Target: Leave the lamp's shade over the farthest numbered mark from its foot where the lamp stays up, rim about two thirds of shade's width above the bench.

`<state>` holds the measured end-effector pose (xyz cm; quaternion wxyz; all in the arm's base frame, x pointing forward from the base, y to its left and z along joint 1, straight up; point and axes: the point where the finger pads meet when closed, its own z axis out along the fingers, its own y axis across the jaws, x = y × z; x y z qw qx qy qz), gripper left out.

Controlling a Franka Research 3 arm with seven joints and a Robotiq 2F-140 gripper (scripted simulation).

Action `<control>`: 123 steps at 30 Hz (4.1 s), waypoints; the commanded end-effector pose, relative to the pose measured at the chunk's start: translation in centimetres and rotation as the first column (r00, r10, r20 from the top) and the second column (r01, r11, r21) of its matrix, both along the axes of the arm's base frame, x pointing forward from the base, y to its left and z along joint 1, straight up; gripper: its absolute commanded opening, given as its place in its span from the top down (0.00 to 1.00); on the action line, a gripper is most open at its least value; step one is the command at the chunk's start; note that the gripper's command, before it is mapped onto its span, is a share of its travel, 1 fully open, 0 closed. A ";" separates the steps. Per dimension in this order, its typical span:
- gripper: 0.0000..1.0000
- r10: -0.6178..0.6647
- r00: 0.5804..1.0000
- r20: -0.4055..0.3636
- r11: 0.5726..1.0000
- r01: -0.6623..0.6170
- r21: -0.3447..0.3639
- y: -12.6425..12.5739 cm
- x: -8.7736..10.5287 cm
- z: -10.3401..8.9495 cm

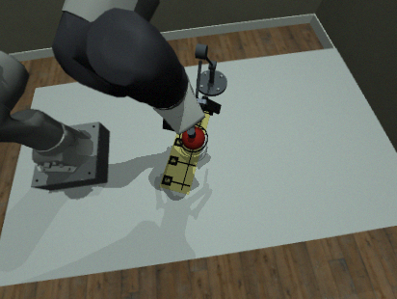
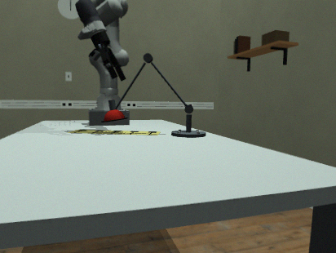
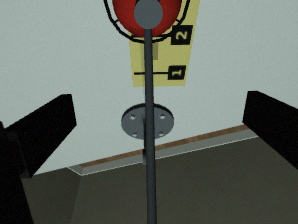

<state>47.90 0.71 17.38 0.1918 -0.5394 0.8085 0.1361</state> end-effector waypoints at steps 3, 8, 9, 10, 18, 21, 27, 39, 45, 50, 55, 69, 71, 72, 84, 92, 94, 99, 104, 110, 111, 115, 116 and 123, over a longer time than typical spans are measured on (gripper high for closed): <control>0.00 -0.002 1.000 0.015 1.000 0.002 -0.005 0.2 0.6 -0.8; 0.00 -0.004 1.000 0.007 1.000 0.004 -0.003 0.8 0.6 -2.0; 0.00 -0.004 1.000 0.006 1.000 0.004 -0.003 0.9 0.6 -2.2; 0.00 -0.005 1.000 0.004 1.000 0.005 -0.002 1.1 0.6 -2.4; 0.00 -0.007 1.000 -0.004 1.000 0.007 0.000 1.8 0.7 -3.8; 0.00 -0.008 1.000 -0.007 1.000 0.008 0.001 2.1 0.7 -4.5; 0.00 -0.009 1.000 -0.014 1.000 0.009 0.003 2.8 0.8 -5.8; 0.00 -0.012 1.000 -0.008 1.000 0.012 0.000 3.3 1.3 -7.0; 0.00 -0.013 1.000 0.004 1.000 0.013 -0.004 3.2 1.7 -7.2; 0.00 -0.015 1.000 0.013 1.000 0.015 -0.007 3.1 2.1 -7.3; 0.90 -0.016 1.000 0.009 1.000 0.016 -0.006 3.1 2.0 -7.3; 0.90 -0.020 1.000 -0.002 1.000 0.020 -0.002 3.2 1.7 -7.3; 0.90 -0.020 1.000 -0.002 1.000 0.020 -0.002 3.2 1.7 -7.3; 0.90 -0.020 1.000 -0.001 1.000 0.020 -0.002 3.2 1.7 -7.3; 0.90 -0.019 1.000 0.002 1.000 0.019 -0.004 3.1 1.8 -7.3; 0.90 -0.018 1.000 0.007 1.000 0.018 -0.005 1.5 1.2 -7.6; 0.90 -0.018 1.000 0.008 1.000 0.018 -0.006 1.0 1.0 -7.7; 0.90 -0.017 1.000 0.012 1.000 0.017 -0.007 -0.2 0.5 -8.0; 0.90 -0.016 1.000 0.013 1.000 0.016 -0.007 -0.8 0.3 -8.2; 0.90 -0.014 1.000 0.013 1.000 0.014 -0.007 -2.2 -0.2 -8.5; 0.90 -0.013 1.000 0.013 1.000 0.013 -0.007 -2.4 -0.2 -8.5; 0.90 -0.012 1.000 0.013 1.000 0.012 -0.007 -3.3 -0.6 -8.8; 0.90 -0.011 1.000 0.013 1.000 0.011 -0.007 -3.5 -0.6 -8.8; 0.90 -0.011 1.000 0.013 1.000 0.011 -0.007 -4.0 -0.7 -8.9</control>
